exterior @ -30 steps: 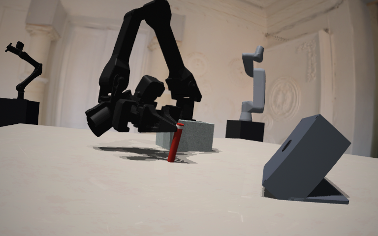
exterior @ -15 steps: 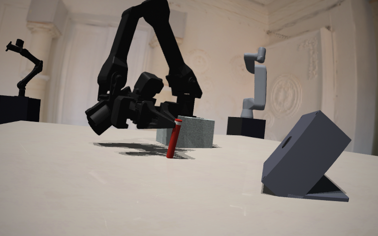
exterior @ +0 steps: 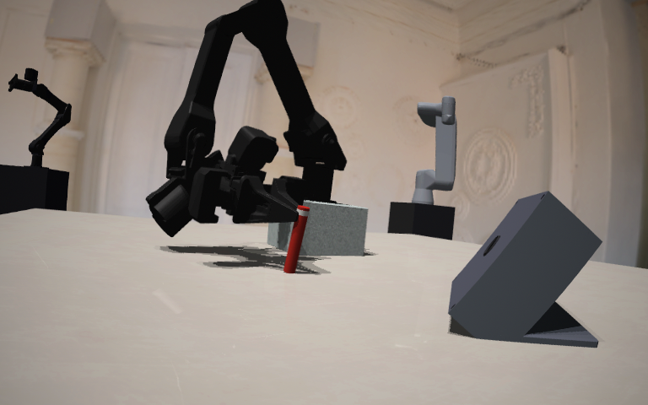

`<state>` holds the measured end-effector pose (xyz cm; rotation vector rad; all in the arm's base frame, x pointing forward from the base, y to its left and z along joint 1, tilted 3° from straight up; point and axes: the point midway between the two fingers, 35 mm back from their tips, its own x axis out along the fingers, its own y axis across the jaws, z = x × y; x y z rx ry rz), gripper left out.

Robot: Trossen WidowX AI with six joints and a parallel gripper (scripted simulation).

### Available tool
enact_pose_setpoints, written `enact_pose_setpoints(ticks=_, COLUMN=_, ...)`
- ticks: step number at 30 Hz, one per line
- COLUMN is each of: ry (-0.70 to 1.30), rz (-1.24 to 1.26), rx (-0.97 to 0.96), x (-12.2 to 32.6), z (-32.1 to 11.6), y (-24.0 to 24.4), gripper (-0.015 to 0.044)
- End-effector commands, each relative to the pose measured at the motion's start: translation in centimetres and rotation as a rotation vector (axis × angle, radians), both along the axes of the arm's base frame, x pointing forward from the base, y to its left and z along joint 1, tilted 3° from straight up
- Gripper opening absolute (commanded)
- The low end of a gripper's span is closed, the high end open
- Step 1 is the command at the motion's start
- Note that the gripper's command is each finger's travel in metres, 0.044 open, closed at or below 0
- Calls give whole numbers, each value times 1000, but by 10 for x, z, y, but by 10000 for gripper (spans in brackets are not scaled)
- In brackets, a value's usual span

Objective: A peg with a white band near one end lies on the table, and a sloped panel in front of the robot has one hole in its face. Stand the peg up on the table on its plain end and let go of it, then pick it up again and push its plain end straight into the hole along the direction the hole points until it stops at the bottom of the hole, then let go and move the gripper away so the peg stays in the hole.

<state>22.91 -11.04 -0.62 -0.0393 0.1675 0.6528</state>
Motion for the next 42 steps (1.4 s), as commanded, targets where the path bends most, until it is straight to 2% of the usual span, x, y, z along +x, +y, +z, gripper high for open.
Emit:
enact_pose_setpoints(ticks=1, ry=0, rz=0, rx=0, x=-1, z=-1, y=-1, gripper=49)
enact_pose_setpoints(ticks=42, ry=-8, rz=-28, rx=31, x=-8, z=-3, y=-6, gripper=49)
